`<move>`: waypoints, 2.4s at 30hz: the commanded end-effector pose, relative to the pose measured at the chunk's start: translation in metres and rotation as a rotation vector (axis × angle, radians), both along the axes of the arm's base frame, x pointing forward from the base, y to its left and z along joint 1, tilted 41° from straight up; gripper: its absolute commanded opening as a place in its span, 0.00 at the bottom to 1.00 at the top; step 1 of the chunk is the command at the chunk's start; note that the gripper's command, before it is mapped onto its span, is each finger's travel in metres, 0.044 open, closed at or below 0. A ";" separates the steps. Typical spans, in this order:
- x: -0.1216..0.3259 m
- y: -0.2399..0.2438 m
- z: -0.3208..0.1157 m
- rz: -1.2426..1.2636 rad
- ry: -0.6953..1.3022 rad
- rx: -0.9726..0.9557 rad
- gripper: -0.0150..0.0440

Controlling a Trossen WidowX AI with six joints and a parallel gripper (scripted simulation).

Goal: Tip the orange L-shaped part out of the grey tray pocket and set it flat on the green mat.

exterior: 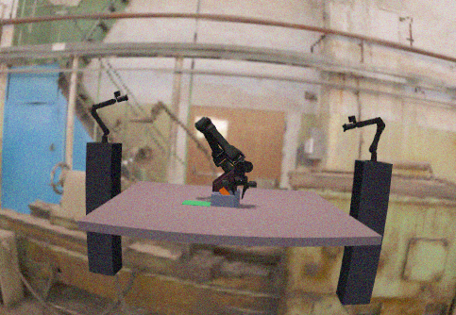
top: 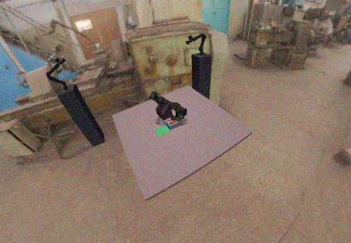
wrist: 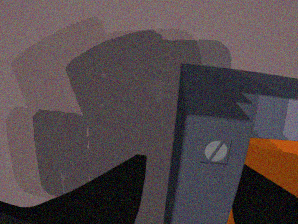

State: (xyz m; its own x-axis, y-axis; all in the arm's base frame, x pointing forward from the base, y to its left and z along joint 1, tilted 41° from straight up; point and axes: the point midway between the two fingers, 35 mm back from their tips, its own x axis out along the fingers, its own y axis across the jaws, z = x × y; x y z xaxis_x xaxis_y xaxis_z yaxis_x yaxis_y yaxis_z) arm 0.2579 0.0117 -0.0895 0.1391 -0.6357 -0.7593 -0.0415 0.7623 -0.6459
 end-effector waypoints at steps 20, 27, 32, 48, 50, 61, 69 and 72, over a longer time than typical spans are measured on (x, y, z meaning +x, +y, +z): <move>-0.003 0.015 0.003 -0.006 0.005 -0.007 0.56; -0.006 0.047 0.045 -0.005 0.006 -0.002 0.56; -0.015 0.067 0.081 -0.006 0.006 -0.004 0.56; -0.014 0.065 0.078 0.000 0.009 -0.009 0.56; -0.014 0.065 0.078 0.000 0.009 -0.009 0.56; -0.014 0.065 0.078 0.000 0.009 -0.009 0.56; -0.011 0.059 0.085 0.155 0.141 -0.035 0.73; -0.008 0.051 0.094 0.337 0.294 -0.066 0.73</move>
State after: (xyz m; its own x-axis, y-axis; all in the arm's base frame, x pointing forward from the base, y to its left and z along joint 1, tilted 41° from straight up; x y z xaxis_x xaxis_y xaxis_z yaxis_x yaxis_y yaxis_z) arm 0.2467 0.0714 -0.0060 0.1283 -0.6391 -0.7583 -0.2492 0.7193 -0.6484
